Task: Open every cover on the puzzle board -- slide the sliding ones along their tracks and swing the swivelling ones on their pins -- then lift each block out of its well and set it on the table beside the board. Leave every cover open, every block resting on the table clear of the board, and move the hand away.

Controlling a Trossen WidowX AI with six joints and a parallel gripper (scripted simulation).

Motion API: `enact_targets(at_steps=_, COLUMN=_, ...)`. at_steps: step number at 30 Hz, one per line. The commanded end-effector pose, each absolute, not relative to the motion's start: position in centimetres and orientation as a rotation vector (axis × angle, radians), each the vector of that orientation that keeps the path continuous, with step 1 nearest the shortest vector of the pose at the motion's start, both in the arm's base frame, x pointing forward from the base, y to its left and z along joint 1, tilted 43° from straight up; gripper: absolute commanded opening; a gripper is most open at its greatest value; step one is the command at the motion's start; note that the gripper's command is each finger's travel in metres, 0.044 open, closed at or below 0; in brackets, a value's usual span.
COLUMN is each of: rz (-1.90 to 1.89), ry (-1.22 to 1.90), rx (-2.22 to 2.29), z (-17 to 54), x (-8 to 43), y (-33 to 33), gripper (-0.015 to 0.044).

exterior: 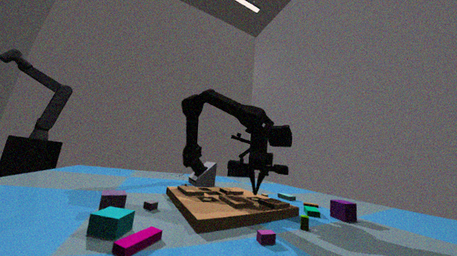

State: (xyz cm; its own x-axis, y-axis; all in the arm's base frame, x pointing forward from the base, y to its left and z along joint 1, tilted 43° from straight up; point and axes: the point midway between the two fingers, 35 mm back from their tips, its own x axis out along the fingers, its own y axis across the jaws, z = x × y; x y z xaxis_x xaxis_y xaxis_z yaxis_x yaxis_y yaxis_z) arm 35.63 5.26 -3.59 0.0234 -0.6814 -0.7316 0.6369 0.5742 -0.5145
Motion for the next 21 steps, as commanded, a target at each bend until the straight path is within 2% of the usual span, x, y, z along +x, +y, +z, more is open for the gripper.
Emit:
enact_targets(at_steps=1, rz=-1.022, ry=1.164, rx=-0.039, z=-3.6, x=35.6, y=5.3, gripper=0.0)
enact_targets(at_steps=10, rz=-1.022, ry=1.164, rx=-0.039, z=-3.6, x=35.6, y=5.3, gripper=0.0)
enact_targets(at_steps=15, rz=-1.02, ry=1.164, rx=-0.043, z=-2.4, x=35.7, y=6.5, gripper=0.0131)
enact_targets(at_steps=21, rz=-1.021, ry=1.165, rx=-0.038, z=-0.3, x=35.6, y=8.5, gripper=0.0144)
